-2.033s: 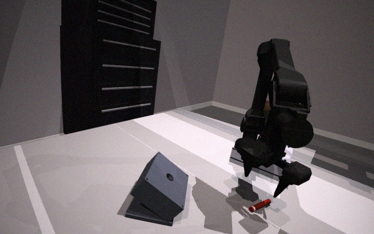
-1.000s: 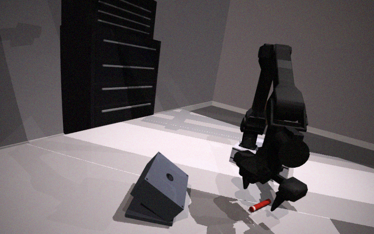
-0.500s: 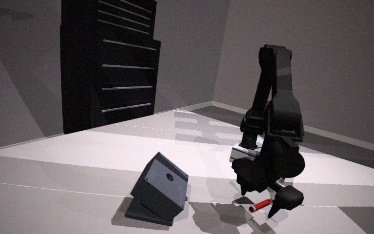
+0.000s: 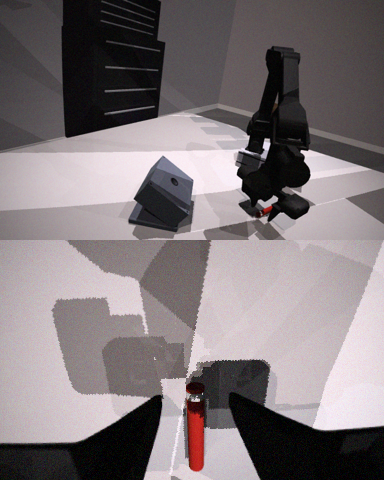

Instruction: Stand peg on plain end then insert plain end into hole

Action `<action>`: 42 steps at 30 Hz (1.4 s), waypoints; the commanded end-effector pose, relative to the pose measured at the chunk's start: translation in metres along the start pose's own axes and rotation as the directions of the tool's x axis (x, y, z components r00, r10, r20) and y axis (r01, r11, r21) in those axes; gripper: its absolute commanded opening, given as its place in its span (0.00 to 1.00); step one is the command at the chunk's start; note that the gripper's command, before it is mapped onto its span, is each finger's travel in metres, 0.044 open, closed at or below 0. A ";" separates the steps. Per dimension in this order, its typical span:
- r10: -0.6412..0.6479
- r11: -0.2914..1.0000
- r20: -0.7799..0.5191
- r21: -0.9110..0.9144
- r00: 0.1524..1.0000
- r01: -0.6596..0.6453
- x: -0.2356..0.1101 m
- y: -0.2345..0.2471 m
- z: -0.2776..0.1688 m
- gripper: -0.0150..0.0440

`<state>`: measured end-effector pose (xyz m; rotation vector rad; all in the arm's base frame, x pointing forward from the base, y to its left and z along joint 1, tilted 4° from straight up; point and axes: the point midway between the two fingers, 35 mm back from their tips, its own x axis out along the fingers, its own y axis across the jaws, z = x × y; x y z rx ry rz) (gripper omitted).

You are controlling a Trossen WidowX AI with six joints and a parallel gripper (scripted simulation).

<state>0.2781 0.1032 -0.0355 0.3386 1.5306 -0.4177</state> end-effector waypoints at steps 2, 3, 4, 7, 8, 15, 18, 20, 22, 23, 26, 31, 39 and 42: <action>0.001 1.000 -0.003 -0.003 1.000 -0.001 0.001 0.000 0.000 0.47; 0.001 1.000 -0.003 -0.003 1.000 -0.001 0.001 0.000 0.000 0.44; 0.001 1.000 -0.003 -0.003 1.000 -0.001 0.001 0.000 0.000 0.44; 0.001 1.000 -0.003 -0.003 1.000 -0.001 0.001 0.000 0.000 0.44; 0.001 1.000 -0.003 -0.003 1.000 -0.001 0.001 0.000 0.000 0.44; 0.001 1.000 -0.003 -0.003 1.000 -0.001 0.001 0.000 0.000 0.43; 0.001 1.000 -0.003 -0.003 1.000 -0.001 0.001 0.000 0.000 0.40; 0.001 1.000 -0.003 -0.003 1.000 -0.001 0.001 0.000 0.000 0.37; 0.001 1.000 -0.003 -0.003 1.000 -0.001 0.001 0.000 0.000 0.35; 0.001 1.000 -0.003 -0.003 1.000 -0.001 0.001 0.000 0.000 0.34; 0.001 1.000 -0.003 -0.003 1.000 -0.001 0.001 0.000 0.000 0.34; 0.000 1.000 0.022 0.000 1.000 0.000 -0.001 0.000 -0.001 0.34; 0.000 1.000 0.092 0.000 0.996 0.000 -0.006 0.000 -0.004 0.34; 0.000 1.000 0.118 0.000 0.993 -0.001 -0.007 0.000 -0.005 0.34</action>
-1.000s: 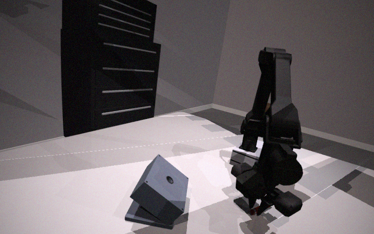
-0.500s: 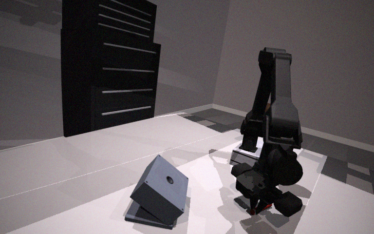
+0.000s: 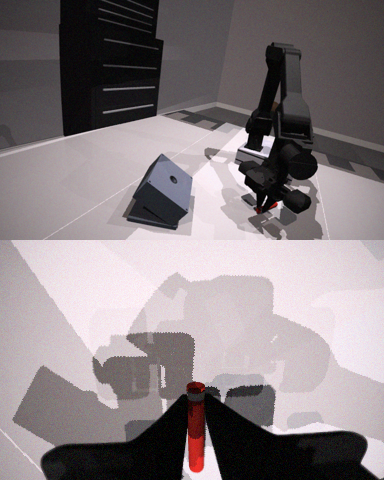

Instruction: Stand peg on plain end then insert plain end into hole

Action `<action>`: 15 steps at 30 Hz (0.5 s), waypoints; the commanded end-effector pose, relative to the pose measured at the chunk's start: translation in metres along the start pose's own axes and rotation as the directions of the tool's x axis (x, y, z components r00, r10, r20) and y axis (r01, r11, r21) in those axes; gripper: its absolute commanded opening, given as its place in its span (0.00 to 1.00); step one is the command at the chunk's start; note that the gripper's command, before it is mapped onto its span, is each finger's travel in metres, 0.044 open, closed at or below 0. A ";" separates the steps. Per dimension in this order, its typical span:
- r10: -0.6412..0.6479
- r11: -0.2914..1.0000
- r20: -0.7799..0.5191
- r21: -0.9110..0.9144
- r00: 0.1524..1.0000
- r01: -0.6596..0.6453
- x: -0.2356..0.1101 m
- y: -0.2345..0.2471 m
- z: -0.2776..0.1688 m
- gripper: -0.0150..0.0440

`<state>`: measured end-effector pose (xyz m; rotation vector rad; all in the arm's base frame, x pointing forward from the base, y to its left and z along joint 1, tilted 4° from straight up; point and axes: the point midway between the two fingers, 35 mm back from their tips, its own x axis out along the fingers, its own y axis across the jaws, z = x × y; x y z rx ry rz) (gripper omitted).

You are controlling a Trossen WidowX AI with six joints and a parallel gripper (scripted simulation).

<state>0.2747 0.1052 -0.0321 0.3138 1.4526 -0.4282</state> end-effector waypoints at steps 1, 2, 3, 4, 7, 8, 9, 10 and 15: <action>0.004 1.000 0.046 0.002 0.999 -0.004 -0.005 0.000 -0.001 0.34; 0.004 1.000 0.054 0.002 0.999 -0.004 -0.005 0.000 -0.002 0.34; 0.004 1.000 0.063 0.002 0.998 -0.004 -0.006 0.000 -0.002 0.34; 0.004 1.000 0.071 0.002 0.997 -0.004 -0.006 0.000 -0.002 0.34; 0.004 1.000 0.097 0.002 0.995 -0.004 -0.008 0.000 -0.004 0.34; 0.004 1.000 0.105 0.002 0.994 -0.004 -0.008 0.000 -0.004 0.34; 0.004 1.000 0.114 0.002 0.993 -0.004 -0.009 0.000 -0.004 0.34; 0.004 1.000 0.122 0.002 0.992 -0.004 -0.010 0.000 -0.005 0.34; 0.004 1.000 0.165 0.002 0.986 -0.005 -0.012 0.000 -0.007 0.34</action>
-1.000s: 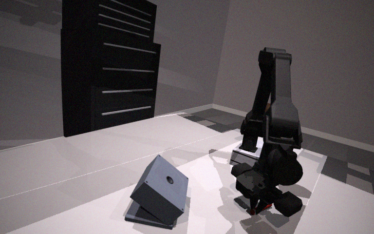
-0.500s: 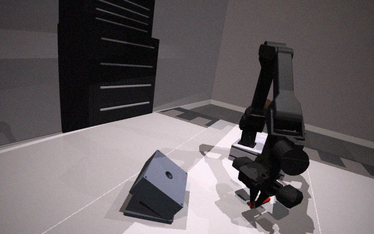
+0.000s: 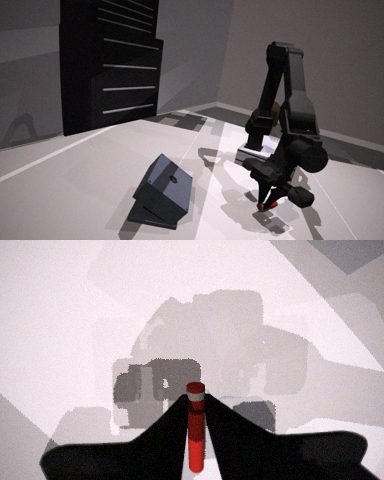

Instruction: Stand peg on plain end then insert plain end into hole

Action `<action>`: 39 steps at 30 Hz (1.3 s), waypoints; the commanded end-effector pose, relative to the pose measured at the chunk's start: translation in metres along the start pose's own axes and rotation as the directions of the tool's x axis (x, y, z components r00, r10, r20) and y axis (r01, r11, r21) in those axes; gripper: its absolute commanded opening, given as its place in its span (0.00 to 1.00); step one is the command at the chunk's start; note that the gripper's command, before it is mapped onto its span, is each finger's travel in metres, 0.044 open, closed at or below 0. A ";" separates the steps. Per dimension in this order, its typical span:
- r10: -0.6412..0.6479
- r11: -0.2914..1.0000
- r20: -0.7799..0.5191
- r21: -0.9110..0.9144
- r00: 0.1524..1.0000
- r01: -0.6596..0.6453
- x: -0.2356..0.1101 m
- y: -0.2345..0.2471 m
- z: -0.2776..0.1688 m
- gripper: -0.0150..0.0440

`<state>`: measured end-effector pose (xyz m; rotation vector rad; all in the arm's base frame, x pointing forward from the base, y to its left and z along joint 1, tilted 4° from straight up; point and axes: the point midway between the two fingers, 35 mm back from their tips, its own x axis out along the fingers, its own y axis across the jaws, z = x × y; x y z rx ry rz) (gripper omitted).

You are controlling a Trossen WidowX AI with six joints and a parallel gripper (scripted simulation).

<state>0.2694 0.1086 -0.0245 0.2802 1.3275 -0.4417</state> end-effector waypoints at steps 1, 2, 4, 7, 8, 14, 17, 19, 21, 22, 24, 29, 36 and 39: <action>0.006 1.000 0.045 0.003 0.999 -0.006 -0.005 0.000 -0.001 0.34; 0.006 1.000 0.054 0.003 0.999 -0.006 -0.005 0.000 -0.001 0.34; 0.006 1.000 0.071 0.003 0.997 -0.006 -0.006 0.000 -0.002 0.34; 0.005 1.000 0.097 0.003 0.995 -0.006 -0.008 0.000 -0.003 0.34; 0.005 1.000 0.105 0.003 0.994 -0.006 -0.009 0.000 -0.004 0.34; 0.005 1.000 0.156 0.003 0.988 -0.006 -0.012 0.000 -0.006 0.34; 0.005 1.000 0.181 0.003 0.983 -0.006 -0.013 0.000 -0.008 0.34; 0.005 1.000 0.198 0.003 0.980 -0.006 -0.014 0.000 -0.008 0.34; 0.005 1.000 0.215 0.003 0.977 -0.006 -0.015 0.000 -0.009 0.34; 0.005 1.000 0.223 0.003 0.975 -0.006 -0.016 0.000 -0.010 0.34; 0.005 1.000 0.240 0.003 0.971 -0.006 -0.017 0.000 -0.011 0.34; 0.005 1.000 0.281 0.003 0.960 -0.006 -0.019 0.000 -0.013 0.34; 0.005 1.000 0.338 0.003 0.941 -0.006 -0.023 0.000 -0.017 0.34; 0.005 1.000 0.362 0.003 0.932 -0.006 -0.024 0.000 -0.018 0.34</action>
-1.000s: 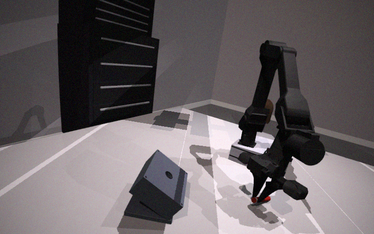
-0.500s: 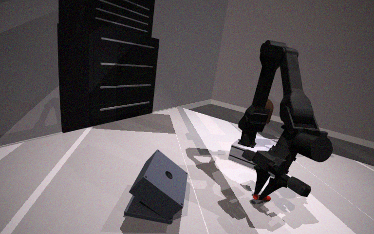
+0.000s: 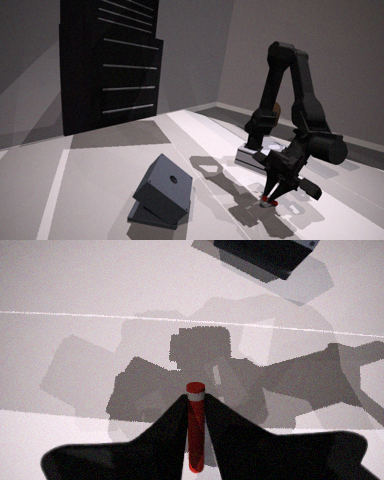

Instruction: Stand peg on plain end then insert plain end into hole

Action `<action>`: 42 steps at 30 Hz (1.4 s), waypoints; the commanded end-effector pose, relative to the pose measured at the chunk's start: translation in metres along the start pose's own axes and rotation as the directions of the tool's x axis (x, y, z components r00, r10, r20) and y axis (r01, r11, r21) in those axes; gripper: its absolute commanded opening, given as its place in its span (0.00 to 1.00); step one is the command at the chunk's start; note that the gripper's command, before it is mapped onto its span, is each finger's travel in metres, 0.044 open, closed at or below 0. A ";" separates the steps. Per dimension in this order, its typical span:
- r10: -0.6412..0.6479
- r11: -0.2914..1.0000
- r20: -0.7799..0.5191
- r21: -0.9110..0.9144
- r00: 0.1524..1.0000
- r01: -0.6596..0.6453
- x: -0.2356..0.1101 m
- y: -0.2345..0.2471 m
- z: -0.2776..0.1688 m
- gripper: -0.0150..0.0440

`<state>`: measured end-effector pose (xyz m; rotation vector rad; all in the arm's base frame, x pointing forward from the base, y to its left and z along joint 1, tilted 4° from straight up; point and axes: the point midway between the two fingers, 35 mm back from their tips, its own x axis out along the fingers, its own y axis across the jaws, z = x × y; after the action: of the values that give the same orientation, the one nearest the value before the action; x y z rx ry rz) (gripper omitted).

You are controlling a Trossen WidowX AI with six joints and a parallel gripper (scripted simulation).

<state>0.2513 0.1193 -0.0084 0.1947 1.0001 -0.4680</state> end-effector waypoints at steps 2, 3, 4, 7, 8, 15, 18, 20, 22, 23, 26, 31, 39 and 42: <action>0.006 1.000 0.052 0.005 0.999 -0.007 -0.005 0.000 -0.001 0.34; 0.006 1.000 0.060 0.005 0.998 -0.007 -0.005 0.000 -0.002 0.34; 0.006 1.000 0.069 0.005 0.998 -0.007 -0.006 0.000 -0.002 0.34; 0.006 1.000 0.095 0.005 0.996 -0.007 -0.008 0.000 -0.003 0.34; 0.006 1.000 0.103 0.005 0.995 -0.007 -0.008 0.000 -0.004 0.34; 0.006 1.000 0.162 0.005 0.987 -0.007 -0.012 0.000 -0.007 0.34; 0.006 1.000 0.188 0.005 0.982 -0.007 -0.014 0.000 -0.008 0.34; 0.005 1.000 0.204 0.005 0.979 -0.007 -0.015 0.000 -0.009 0.34; 0.005 1.000 0.221 0.005 0.975 -0.007 -0.016 0.000 -0.010 0.34; 0.005 1.000 0.229 0.005 0.973 -0.007 -0.016 0.000 -0.010 0.34; 0.005 1.000 0.254 0.005 0.967 -0.007 -0.018 0.000 -0.012 0.34; 0.005 1.000 0.296 0.005 0.955 -0.007 -0.020 0.000 -0.014 0.34; 0.004 1.000 0.360 0.005 0.933 -0.006 -0.024 0.000 -0.018 0.34; 0.004 1.000 0.384 0.005 0.923 -0.006 -0.025 0.000 -0.020 0.34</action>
<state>0.2275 0.1331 0.0028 0.1184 0.6424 -0.4805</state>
